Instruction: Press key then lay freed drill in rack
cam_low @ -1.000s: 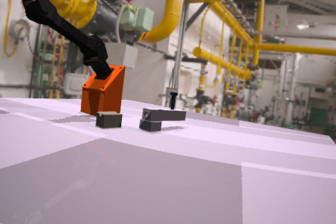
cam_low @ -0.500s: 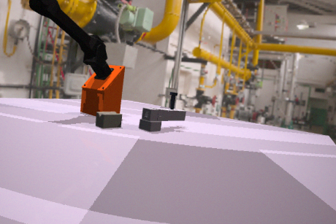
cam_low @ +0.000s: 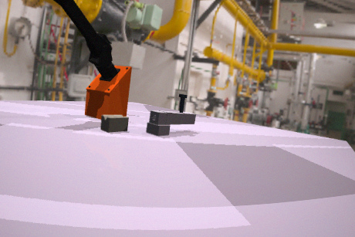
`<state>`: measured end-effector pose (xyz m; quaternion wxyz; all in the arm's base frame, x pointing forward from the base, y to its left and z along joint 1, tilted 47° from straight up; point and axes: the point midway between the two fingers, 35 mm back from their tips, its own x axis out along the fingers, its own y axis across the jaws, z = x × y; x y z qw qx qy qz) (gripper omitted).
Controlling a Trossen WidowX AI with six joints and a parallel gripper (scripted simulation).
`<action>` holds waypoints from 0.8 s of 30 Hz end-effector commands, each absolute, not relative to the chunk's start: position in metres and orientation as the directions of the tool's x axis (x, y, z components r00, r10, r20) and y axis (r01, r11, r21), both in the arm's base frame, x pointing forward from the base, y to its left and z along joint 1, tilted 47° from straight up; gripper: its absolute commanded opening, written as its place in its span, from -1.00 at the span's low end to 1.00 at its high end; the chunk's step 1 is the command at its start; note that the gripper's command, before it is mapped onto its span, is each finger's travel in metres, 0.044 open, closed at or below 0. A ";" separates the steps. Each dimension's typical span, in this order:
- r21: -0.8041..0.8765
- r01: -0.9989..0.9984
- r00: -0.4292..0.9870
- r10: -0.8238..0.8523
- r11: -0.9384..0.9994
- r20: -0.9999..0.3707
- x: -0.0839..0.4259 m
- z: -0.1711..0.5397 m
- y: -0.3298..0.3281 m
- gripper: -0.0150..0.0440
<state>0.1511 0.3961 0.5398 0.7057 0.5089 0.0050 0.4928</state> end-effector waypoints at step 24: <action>0.287 -0.048 0.774 0.217 0.957 -0.595 0.351 0.151 0.343 -0.49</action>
